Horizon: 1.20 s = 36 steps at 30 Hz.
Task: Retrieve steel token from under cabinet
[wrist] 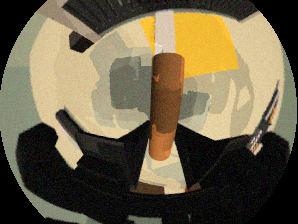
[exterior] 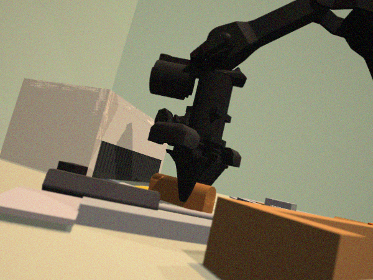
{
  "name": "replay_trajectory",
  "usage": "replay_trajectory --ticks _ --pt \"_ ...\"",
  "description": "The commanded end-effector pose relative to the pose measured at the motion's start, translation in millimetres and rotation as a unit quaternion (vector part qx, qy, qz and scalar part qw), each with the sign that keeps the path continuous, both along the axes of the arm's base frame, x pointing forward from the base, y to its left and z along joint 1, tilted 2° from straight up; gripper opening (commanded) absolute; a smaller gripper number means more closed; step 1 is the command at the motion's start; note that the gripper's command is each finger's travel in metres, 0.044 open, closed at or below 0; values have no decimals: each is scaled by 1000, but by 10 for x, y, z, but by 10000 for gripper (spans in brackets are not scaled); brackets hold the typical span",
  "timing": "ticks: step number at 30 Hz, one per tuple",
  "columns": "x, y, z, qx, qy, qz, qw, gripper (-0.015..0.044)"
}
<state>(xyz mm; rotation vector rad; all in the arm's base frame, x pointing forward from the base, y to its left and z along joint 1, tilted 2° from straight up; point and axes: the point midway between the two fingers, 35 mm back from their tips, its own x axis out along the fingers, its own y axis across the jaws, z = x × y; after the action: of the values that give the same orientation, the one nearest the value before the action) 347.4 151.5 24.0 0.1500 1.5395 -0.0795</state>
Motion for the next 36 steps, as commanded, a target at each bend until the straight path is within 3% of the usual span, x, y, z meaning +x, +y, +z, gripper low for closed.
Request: replay_trajectory --ticks 1,36 --pt "-62 13 -10 0 2 -2 1000 0" --pt "-477 90 -25 0 4 -2 1000 0"
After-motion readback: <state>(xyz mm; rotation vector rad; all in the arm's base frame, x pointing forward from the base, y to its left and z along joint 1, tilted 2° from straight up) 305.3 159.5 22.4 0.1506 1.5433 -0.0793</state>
